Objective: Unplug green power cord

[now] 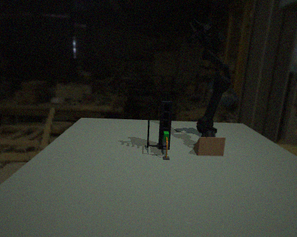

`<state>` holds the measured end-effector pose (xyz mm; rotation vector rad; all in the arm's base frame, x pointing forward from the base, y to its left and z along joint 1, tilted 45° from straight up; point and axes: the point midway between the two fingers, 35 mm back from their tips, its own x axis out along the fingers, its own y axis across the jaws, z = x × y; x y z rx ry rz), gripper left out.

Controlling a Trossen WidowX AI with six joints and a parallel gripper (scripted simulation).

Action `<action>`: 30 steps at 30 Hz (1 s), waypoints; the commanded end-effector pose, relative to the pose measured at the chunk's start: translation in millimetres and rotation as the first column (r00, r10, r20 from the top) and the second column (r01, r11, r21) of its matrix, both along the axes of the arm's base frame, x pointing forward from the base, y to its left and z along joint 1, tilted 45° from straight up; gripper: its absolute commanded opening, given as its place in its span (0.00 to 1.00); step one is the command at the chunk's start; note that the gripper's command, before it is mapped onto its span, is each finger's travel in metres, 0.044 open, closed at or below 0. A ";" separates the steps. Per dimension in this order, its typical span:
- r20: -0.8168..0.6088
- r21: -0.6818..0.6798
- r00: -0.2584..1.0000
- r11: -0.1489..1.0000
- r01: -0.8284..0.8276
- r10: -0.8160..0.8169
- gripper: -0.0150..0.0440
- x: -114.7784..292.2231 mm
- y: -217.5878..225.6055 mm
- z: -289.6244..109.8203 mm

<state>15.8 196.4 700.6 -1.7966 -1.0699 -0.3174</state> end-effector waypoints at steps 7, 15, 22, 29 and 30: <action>-0.075 0.470 0.964 0.862 -0.190 0.254 0.53 58.2 -136.0 27.0; -0.137 0.737 0.880 0.640 -0.216 0.455 0.53 144.2 -203.7 8.9; -0.169 0.852 0.805 0.495 -0.170 0.568 0.53 201.8 -223.6 -16.0; -0.223 0.937 0.718 0.347 -0.027 0.659 0.53 272.4 -233.1 -61.5; -0.233 0.943 0.707 0.332 -0.003 0.667 0.53 281.9 -233.0 -68.8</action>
